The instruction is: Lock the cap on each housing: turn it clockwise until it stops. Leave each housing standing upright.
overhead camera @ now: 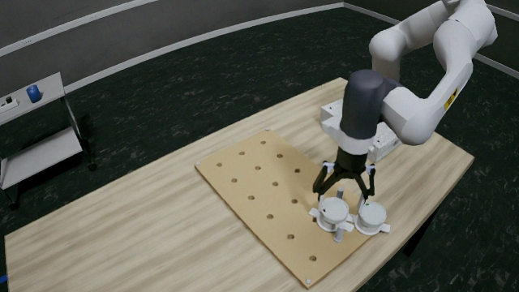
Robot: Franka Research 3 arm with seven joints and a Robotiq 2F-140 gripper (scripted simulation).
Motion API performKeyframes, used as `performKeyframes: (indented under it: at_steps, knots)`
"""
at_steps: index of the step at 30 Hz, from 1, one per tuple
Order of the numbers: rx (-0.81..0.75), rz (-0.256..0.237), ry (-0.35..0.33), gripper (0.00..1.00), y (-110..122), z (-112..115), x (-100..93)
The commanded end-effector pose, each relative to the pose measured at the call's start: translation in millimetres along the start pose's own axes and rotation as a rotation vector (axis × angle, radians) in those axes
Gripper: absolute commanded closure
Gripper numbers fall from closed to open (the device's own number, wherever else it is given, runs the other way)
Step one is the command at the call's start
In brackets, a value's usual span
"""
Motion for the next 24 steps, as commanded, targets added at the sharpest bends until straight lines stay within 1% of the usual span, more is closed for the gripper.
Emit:
performKeyframes:
  at_steps: [1,6,8,20,24]
  knots:
    - [0.006,0.007,0.008,0.22,2.8,-1.7,-4.9]
    - [0.006,0.007,0.008,0.22,2.8,-1.6,-14.6]
    - [0.006,0.007,0.008,0.22,2.8,-1.6,-14.6]
    - [0.006,0.007,0.008,0.22,2.6,-1.4,-39.5]
    - [0.006,0.007,0.008,0.22,2.6,-1.4,-44.8]
Point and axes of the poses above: the point where the finger pads meet when closed, its own x axis out along the fingers, its own y axis across the jaws, z = x × y, the point moved 10 cm from there along -x, back along the fingers, and after that the axes turned 12 degrees about x, right-handed, at the moved point
